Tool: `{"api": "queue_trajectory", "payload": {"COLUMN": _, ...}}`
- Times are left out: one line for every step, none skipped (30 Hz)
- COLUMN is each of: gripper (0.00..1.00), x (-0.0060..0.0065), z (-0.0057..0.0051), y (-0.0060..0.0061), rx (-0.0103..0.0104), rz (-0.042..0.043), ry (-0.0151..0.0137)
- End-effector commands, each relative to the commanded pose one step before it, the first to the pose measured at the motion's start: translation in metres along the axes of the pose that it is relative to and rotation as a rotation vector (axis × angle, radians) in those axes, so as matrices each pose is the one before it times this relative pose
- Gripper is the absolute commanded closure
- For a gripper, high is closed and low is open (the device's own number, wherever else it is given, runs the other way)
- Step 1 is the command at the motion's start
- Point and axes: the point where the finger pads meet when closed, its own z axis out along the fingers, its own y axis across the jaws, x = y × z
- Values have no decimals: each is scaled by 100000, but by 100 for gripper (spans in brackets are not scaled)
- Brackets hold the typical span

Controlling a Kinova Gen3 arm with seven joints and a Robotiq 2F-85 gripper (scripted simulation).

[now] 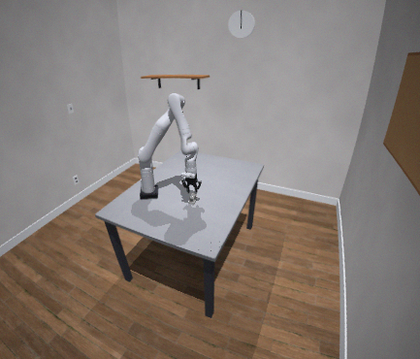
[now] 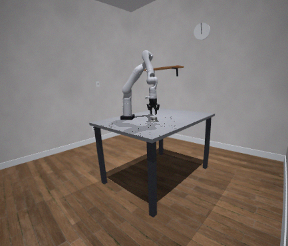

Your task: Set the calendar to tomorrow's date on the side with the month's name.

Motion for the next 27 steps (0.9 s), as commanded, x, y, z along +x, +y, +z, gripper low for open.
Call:
{"api": "queue_trajectory", "payload": {"gripper": 52, "x": 277, "z": 501, "y": 200, "rx": -654, "rz": 653, "ry": 284}}
{"api": "queue_trajectory", "payload": {"gripper": 52, "x": -3, "z": 143, "y": 2, "rx": -2, "rz": 2, "ry": 1}}
{"api": "queue_trajectory", "payload": {"gripper": 52, "x": -3, "z": 138, "y": 0, "rx": 1, "rz": -1, "ry": -1}}
{"api": "queue_trajectory", "payload": {"gripper": 52, "x": -3, "z": 132, "y": 0, "rx": 1, "rz": -1, "ry": 0}}
{"api": "queue_trajectory", "payload": {"gripper": 52, "x": -3, "z": 127, "y": 1, "rx": -1, "rz": 1, "ry": 0}}
{"api": "queue_trajectory", "payload": {"gripper": 52, "x": -2, "z": 120, "y": 1, "rx": -2, "rz": 1, "ry": 1}}
{"api": "queue_trajectory", "payload": {"gripper": 52, "x": -3, "z": 113, "y": -1, "rx": 2, "rz": -2, "ry": -1}}
{"api": "queue_trajectory", "payload": {"gripper": 52, "x": -3, "z": 106, "y": 0, "rx": 1, "rz": -1, "ry": 0}}
{"api": "queue_trajectory", "payload": {"gripper": 52, "x": -2, "z": 99, "y": 1, "rx": -1, "rz": 0, "ry": 0}}
{"api": "queue_trajectory", "payload": {"gripper": 52, "x": 0, "z": 0, "y": 0, "rx": 0, "rz": 0, "ry": 0}}
{"api": "queue_trajectory", "payload": {"gripper": 52, "x": 0, "z": 0, "y": 0, "rx": 0, "rz": 0, "ry": 0}}
{"api": "queue_trajectory", "payload": {"gripper": 52, "x": -2, "z": 91, "y": 1, "rx": -1, "rz": 1, "ry": 1}}
{"api": "queue_trajectory", "payload": {"gripper": 52, "x": -2, "z": 83, "y": 0, "rx": 0, "rz": 0, "ry": 0}}
{"api": "queue_trajectory", "payload": {"gripper": 52, "x": -2, "z": 75, "y": -1, "rx": 1, "rz": -1, "ry": 0}}
{"api": "queue_trajectory", "payload": {"gripper": 52, "x": -2, "z": 67, "y": 0, "rx": 1, "rz": -1, "ry": 0}}
{"api": "queue_trajectory", "payload": {"gripper": 52, "x": -1, "z": 59, "y": 0, "rx": 0, "rz": 0, "ry": 0}}
{"api": "queue_trajectory", "payload": {"gripper": 52, "x": -1, "z": 51, "y": 0, "rx": 0, "rz": 0, "ry": 0}}
{"api": "queue_trajectory", "payload": {"gripper": 52, "x": -1, "z": 44, "y": 0, "rx": 0, "rz": 0, "ry": 0}}
{"api": "queue_trajectory", "payload": {"gripper": 52, "x": -1, "z": 36, "y": 0, "rx": 0, "rz": 0, "ry": 0}}
{"api": "queue_trajectory", "payload": {"gripper": 52, "x": -1, "z": 29, "y": 0, "rx": 0, "rz": 0, "ry": 0}}
{"api": "queue_trajectory", "payload": {"gripper": 52, "x": 0, "z": 23, "y": 0, "rx": 0, "rz": 0, "ry": 0}}
{"api": "queue_trajectory", "payload": {"gripper": 52, "x": 0, "z": 17, "y": 0, "rx": 0, "rz": 0, "ry": 0}}
{"api": "queue_trajectory", "payload": {"gripper": 52, "x": 0, "z": 12, "y": 0, "rx": 0, "rz": 0, "ry": 0}}
{"api": "queue_trajectory", "payload": {"gripper": 52, "x": 0, "z": 7, "y": 0, "rx": 0, "rz": 0, "ry": 0}}
{"api": "queue_trajectory", "payload": {"gripper": 52, "x": 0, "z": 4, "y": 0, "rx": 0, "rz": 0, "ry": 0}}
{"api": "queue_trajectory", "payload": {"gripper": 52, "x": 0, "z": 2, "y": 0, "rx": 0, "rz": 0, "ry": 0}}
{"api": "queue_trajectory", "payload": {"gripper": 52, "x": 0, "z": 0, "y": 0, "rx": 0, "rz": 0, "ry": 0}}
